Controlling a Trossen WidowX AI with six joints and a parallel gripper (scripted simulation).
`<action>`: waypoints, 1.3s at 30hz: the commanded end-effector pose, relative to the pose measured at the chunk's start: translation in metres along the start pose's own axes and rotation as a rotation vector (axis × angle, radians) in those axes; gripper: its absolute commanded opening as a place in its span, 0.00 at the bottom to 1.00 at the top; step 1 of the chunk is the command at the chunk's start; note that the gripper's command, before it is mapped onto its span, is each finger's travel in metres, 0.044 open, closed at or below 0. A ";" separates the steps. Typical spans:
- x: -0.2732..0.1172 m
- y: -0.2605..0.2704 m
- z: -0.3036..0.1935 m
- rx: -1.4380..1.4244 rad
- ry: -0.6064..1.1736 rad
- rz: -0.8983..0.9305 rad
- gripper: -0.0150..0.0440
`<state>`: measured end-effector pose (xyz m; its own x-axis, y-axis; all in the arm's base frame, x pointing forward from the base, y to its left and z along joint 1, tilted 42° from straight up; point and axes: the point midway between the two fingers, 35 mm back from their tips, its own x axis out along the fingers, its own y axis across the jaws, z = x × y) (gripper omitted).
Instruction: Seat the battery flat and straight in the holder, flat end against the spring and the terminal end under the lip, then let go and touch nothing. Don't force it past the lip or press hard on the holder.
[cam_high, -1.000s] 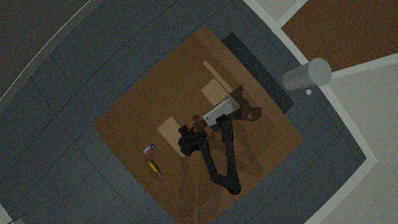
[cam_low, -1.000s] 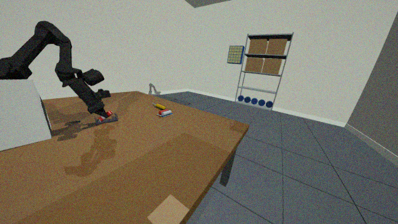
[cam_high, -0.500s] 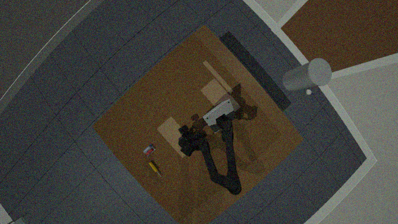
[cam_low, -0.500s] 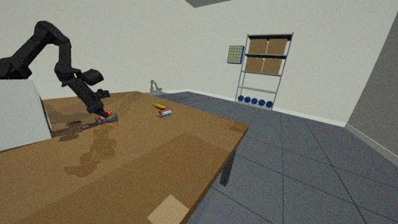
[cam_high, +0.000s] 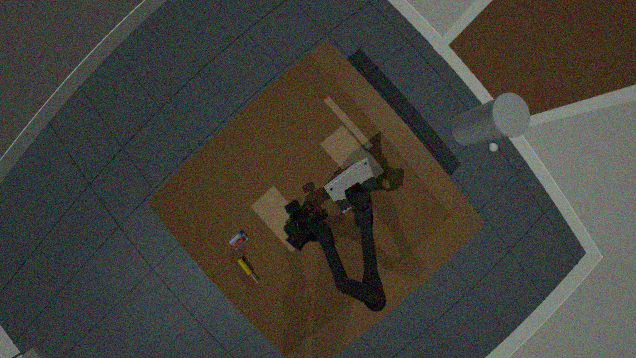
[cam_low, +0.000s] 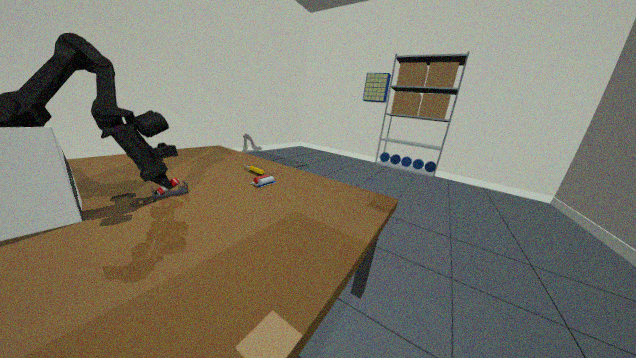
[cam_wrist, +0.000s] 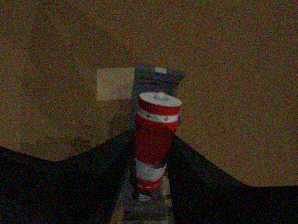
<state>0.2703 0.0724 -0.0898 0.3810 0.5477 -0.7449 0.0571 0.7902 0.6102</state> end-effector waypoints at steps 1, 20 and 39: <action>0.002 -0.002 -0.004 0.005 0.030 -0.007 0.39; 0.006 -0.006 0.004 -0.018 0.098 -0.032 0.39; 0.012 -0.007 0.005 -0.027 0.204 -0.043 0.39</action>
<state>0.2828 0.0722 -0.0973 0.2142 0.5573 -0.8022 0.0385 0.8158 0.5771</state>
